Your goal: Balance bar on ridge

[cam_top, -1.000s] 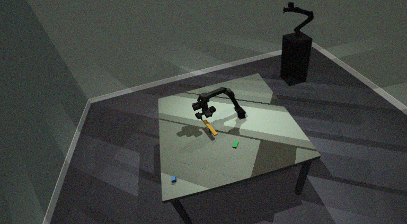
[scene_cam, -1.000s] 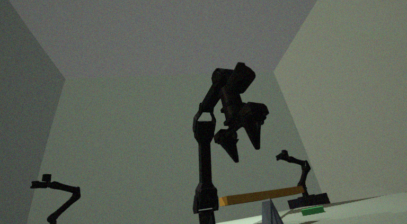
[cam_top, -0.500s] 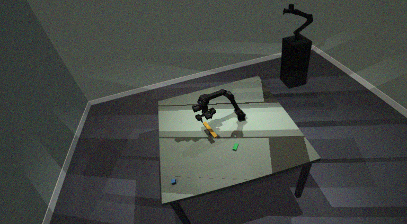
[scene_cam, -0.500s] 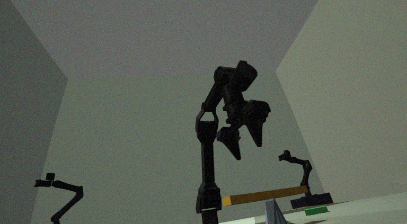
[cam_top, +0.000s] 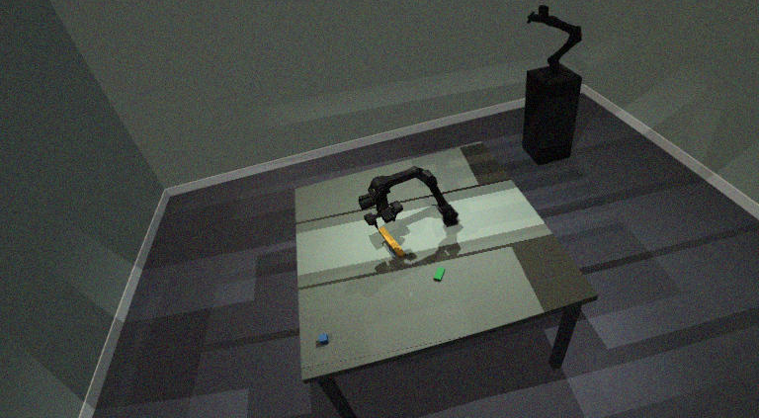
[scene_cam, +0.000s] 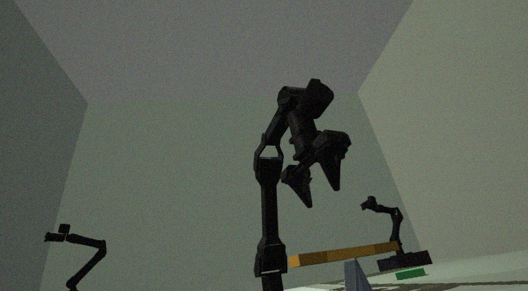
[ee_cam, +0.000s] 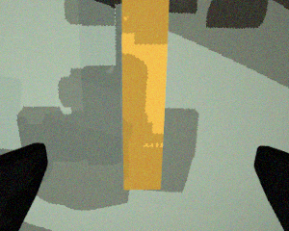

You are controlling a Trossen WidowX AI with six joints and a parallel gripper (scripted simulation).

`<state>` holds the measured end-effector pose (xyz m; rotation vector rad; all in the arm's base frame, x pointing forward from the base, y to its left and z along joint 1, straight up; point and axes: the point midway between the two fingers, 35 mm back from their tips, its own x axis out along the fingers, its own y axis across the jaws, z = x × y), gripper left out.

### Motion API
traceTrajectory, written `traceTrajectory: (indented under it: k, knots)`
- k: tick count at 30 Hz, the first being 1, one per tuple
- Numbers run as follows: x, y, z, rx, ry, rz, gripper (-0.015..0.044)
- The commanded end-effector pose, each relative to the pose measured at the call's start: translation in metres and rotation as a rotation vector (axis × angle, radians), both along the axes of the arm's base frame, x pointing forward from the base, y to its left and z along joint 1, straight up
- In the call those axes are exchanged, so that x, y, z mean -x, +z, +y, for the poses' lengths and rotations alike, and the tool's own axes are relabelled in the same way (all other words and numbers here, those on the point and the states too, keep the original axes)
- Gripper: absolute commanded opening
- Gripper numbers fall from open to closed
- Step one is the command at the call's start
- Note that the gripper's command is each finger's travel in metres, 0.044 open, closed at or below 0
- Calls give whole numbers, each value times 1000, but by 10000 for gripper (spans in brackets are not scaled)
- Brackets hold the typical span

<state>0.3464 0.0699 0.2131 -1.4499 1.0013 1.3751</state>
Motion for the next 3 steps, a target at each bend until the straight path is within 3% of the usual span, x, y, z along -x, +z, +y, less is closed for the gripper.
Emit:
traceTrajectory:
  k: [1,3]
  knots:
    - [0,0,0,0,0,2,440]
    - [0,0,0,0,0,2,440]
